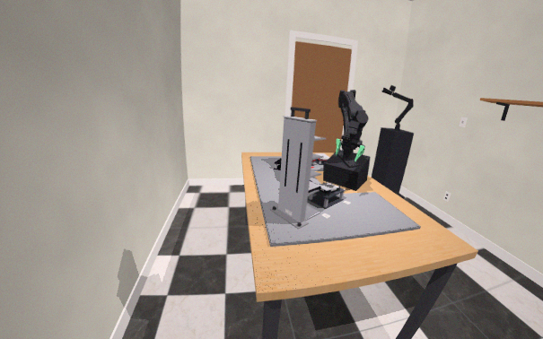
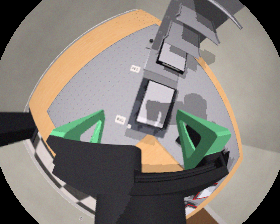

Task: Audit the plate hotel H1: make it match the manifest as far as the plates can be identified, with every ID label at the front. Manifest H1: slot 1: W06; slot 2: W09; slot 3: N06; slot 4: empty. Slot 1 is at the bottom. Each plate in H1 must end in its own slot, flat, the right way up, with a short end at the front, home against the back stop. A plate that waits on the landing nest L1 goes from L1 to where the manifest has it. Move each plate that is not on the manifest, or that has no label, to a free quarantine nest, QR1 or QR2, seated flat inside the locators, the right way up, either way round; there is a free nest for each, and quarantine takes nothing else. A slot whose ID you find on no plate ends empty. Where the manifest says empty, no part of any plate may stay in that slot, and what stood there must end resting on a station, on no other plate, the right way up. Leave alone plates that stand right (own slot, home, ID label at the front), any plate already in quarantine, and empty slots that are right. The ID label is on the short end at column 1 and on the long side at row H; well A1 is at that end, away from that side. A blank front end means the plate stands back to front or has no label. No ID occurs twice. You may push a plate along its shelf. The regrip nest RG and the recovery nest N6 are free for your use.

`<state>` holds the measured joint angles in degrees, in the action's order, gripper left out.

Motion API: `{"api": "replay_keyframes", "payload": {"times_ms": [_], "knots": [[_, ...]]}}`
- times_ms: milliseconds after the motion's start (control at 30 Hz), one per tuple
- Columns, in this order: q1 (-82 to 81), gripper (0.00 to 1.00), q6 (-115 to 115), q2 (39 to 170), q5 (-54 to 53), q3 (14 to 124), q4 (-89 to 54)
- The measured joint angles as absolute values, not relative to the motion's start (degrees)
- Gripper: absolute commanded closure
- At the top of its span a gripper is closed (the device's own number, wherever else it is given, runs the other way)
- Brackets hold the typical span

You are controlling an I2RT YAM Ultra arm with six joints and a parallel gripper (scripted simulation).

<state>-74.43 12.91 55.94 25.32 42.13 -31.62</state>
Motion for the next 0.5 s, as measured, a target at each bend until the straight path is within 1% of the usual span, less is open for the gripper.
{"api": "replay_keyframes", "payload": {"times_ms": [233,500], "knots": [[-74.43,0.0,7.27,60.82,22.17,46.72,-33.54],[-74.65,0.0,0.14,68.79,18.65,54.89,-37.12]]}}
